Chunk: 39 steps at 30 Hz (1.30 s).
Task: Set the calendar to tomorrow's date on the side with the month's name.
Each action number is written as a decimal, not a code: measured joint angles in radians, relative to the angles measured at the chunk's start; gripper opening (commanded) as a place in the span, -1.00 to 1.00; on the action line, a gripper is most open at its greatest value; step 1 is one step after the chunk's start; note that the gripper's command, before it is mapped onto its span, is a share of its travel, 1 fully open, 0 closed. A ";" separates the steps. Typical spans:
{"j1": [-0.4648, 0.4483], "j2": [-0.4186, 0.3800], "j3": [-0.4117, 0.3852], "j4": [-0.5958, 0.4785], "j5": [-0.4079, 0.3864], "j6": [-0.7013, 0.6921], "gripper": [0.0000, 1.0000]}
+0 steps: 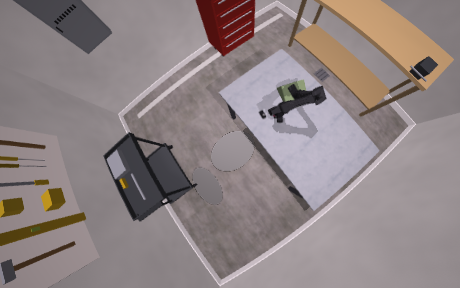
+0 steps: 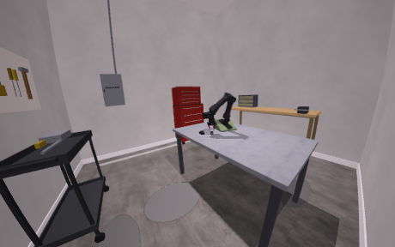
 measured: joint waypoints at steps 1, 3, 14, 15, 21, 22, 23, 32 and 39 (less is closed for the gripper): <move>0.000 0.000 0.000 0.000 0.000 0.000 -0.11; 0.000 0.000 0.000 0.000 0.000 0.000 -0.11; -0.002 -0.004 0.006 -0.003 0.000 -0.003 -0.11; -0.003 -0.005 0.006 -0.005 0.000 -0.004 -0.11; -0.028 -0.024 0.040 -0.057 0.000 -0.026 -0.11; -0.035 -0.030 0.050 -0.070 0.000 -0.032 -0.11; -0.042 -0.035 0.060 -0.084 0.000 -0.038 -0.11; -0.083 -0.061 0.116 -0.187 -0.001 -0.085 -0.11; -0.078 -0.058 0.128 -0.222 0.009 -0.092 -0.11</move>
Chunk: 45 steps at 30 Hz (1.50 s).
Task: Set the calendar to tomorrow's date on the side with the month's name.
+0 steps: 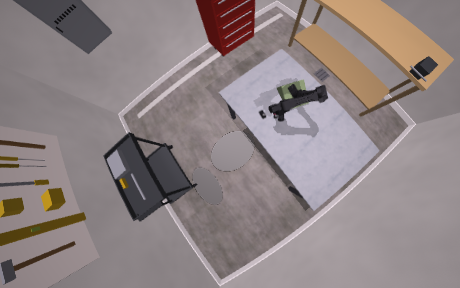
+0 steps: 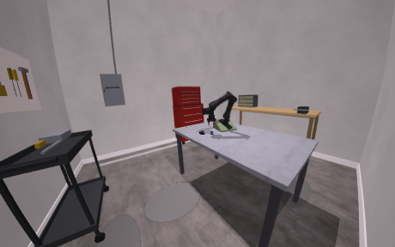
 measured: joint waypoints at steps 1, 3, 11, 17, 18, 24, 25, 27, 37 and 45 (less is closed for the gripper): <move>0.008 0.005 0.007 -0.006 0.008 0.004 -0.11; 0.035 0.020 0.031 -0.023 0.035 0.017 -0.11; 0.143 0.070 0.124 -0.090 0.167 0.092 -0.11; 0.160 0.084 0.144 -0.121 0.219 0.120 -0.11; 0.168 0.091 0.151 -0.129 0.229 0.126 -0.11; 0.261 0.174 0.247 -0.197 0.328 0.187 -0.11; 0.275 0.185 0.259 -0.204 0.342 0.196 -0.11; 0.287 0.194 0.269 -0.220 0.364 0.212 -0.11; 0.330 0.251 0.333 -0.300 0.454 0.269 -0.11; 0.413 0.365 0.430 -0.392 0.553 0.346 -0.11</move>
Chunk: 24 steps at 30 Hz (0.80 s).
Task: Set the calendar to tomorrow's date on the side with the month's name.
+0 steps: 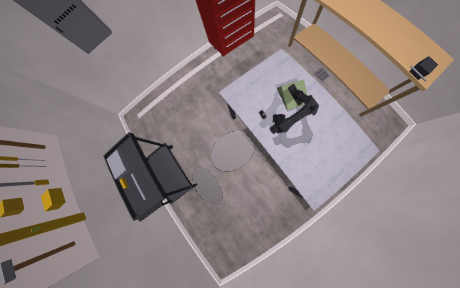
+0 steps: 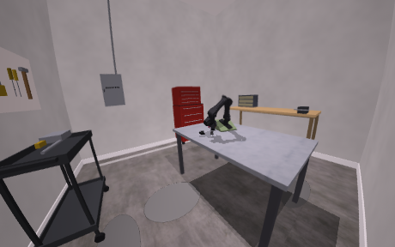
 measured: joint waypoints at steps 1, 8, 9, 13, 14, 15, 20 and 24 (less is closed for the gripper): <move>0.002 0.005 0.006 -0.010 0.009 0.006 -0.11; 0.005 0.008 0.014 -0.039 0.037 0.026 -0.11; 0.005 0.008 0.014 -0.041 0.039 0.027 -0.11; 0.005 0.008 0.014 -0.045 0.042 0.030 -0.11; 0.005 0.008 0.014 -0.045 0.042 0.031 -0.11; 0.005 0.008 0.014 -0.046 0.043 0.031 -0.11; 0.005 0.008 0.014 -0.046 0.043 0.031 -0.11; 0.007 0.011 0.012 -0.046 0.044 0.033 -0.11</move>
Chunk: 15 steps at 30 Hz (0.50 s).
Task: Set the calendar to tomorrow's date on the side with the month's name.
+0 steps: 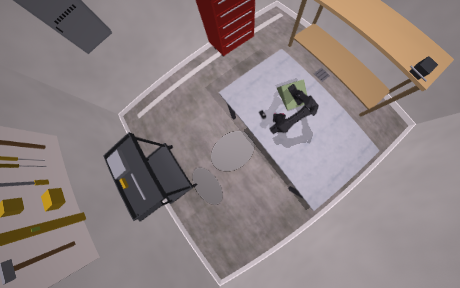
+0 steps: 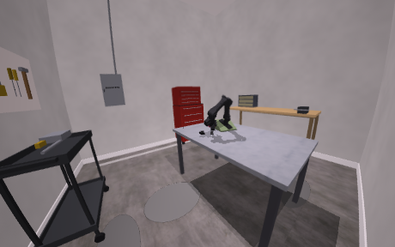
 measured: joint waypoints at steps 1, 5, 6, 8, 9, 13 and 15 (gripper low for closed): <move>0.001 0.001 -0.001 0.000 0.000 0.000 -0.11; 0.006 0.007 -0.006 0.004 -0.001 0.003 -0.11; 0.007 0.009 -0.008 0.006 -0.001 0.005 -0.11; 0.007 0.011 -0.008 0.009 -0.002 0.006 -0.11; 0.008 0.010 -0.009 0.011 -0.002 0.007 -0.11; 0.016 0.020 -0.017 0.021 -0.004 0.011 -0.11; 0.020 0.026 -0.021 0.028 -0.006 0.014 -0.11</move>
